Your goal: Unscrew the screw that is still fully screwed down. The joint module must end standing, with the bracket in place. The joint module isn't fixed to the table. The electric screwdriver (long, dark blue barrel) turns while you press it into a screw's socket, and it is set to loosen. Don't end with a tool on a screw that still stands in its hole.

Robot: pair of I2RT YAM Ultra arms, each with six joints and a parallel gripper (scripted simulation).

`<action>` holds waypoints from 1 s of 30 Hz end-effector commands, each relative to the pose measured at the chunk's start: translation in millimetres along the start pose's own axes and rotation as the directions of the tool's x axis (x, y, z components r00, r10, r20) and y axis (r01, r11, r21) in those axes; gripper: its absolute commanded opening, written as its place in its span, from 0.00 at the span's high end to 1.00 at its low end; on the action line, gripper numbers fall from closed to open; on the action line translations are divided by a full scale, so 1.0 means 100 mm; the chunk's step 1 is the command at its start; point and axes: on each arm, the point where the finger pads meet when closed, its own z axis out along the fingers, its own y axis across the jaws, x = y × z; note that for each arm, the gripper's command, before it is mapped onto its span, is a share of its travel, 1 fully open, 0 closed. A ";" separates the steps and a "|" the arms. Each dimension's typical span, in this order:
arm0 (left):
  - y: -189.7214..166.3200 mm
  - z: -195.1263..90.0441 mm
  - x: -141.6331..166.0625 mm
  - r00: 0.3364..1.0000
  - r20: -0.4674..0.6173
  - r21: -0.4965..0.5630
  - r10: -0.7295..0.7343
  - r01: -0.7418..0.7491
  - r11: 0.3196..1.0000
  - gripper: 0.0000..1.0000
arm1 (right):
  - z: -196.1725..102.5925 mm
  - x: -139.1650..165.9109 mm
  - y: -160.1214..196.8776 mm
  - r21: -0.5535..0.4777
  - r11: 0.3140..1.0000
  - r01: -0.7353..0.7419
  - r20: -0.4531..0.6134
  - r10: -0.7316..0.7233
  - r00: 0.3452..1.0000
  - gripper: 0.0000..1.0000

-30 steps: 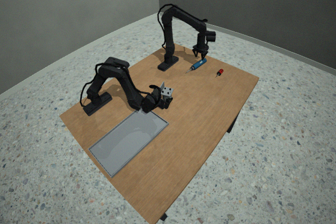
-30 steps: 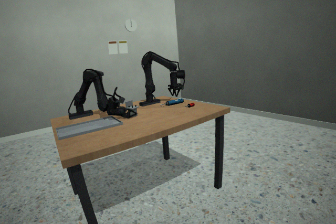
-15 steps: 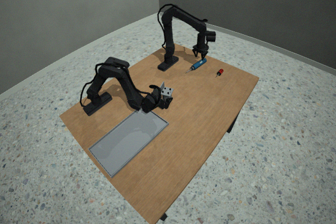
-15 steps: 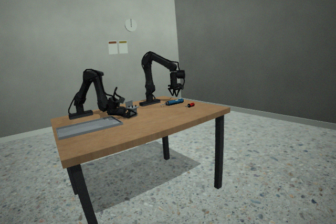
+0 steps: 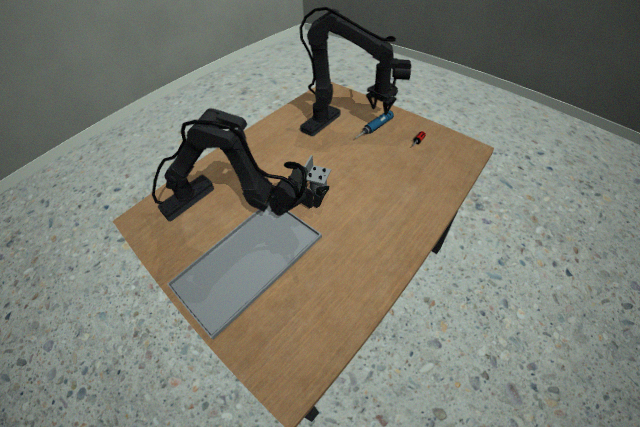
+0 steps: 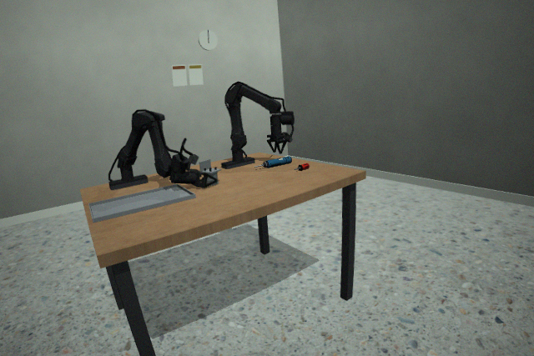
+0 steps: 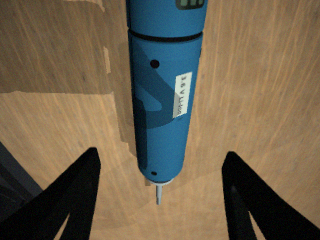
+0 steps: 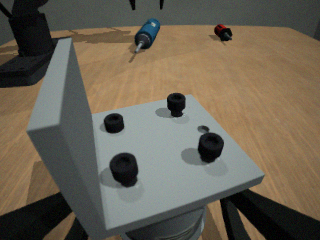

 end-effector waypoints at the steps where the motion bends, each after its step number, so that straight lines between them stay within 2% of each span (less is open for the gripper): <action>1: -0.02 -0.04 -0.03 1.000 0.017 0.007 -0.006 0.006 1.000 0.35 | -0.08 -0.13 -0.06 0.014 1.000 0.019 0.020 -0.019 1.000 0.14; 2: -0.02 -0.04 -0.03 1.000 0.017 0.007 -0.006 0.006 1.000 0.35 | -0.08 -0.13 -0.06 0.014 1.000 0.019 0.020 -0.019 1.000 0.14; 3: -0.02 -0.04 -0.03 1.000 0.017 0.007 -0.006 0.006 1.000 0.35 | -0.08 -0.13 -0.06 0.014 1.000 0.019 0.020 -0.019 1.000 0.26; 19: -0.02 -0.04 -0.03 1.000 0.017 0.007 -0.006 0.006 1.000 0.35 | -0.08 -0.13 -0.06 0.014 1.000 0.019 0.020 -0.019 1.000 0.26; 20: -0.02 -0.04 -0.03 1.000 0.017 0.007 -0.006 0.006 1.000 0.35 | -0.08 -0.13 -0.06 0.014 1.000 0.019 0.020 -0.019 1.000 0.37; 30: -0.02 -0.04 -0.03 1.000 0.017 0.007 -0.006 0.006 1.000 0.35 | -0.08 -0.14 -0.07 0.014 1.000 0.020 0.021 -0.020 1.000 0.37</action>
